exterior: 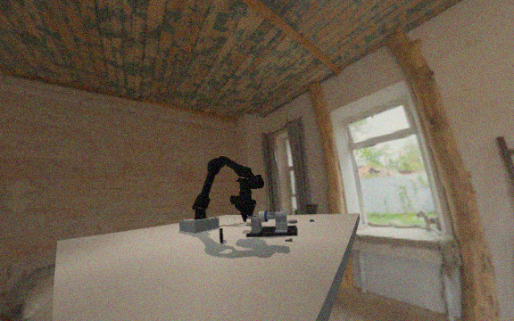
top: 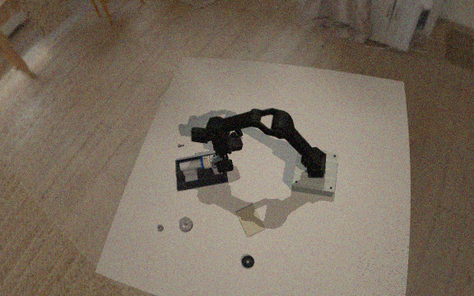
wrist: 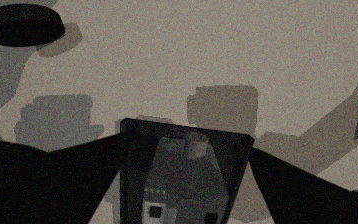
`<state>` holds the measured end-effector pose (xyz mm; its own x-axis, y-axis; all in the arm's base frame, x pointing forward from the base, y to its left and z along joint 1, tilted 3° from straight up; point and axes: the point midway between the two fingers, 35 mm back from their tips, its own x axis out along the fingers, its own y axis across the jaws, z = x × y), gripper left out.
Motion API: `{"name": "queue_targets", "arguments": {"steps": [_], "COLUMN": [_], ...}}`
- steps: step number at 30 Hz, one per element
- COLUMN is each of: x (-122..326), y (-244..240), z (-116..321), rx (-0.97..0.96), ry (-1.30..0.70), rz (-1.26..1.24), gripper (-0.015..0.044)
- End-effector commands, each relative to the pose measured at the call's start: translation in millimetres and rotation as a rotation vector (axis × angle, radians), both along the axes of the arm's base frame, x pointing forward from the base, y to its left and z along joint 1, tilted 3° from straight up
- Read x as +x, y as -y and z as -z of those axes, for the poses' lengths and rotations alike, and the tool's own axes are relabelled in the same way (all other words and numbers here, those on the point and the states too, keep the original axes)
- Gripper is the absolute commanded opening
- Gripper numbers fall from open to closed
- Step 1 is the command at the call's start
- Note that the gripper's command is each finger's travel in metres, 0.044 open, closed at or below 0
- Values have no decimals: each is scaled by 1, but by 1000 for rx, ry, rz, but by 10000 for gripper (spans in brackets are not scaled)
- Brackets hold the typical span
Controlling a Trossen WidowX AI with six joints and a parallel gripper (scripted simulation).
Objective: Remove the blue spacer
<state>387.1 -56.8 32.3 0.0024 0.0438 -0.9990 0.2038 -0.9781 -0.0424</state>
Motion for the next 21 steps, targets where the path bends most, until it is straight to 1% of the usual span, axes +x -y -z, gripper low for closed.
{"name": "queue_targets", "arguments": {"steps": [1, 21], "x": [0, 0], "y": [0, 0], "z": [1, 5], "rx": [-3, -3], "ry": [-1, -1], "rz": [4, 4], "gripper": [440, 440]}}
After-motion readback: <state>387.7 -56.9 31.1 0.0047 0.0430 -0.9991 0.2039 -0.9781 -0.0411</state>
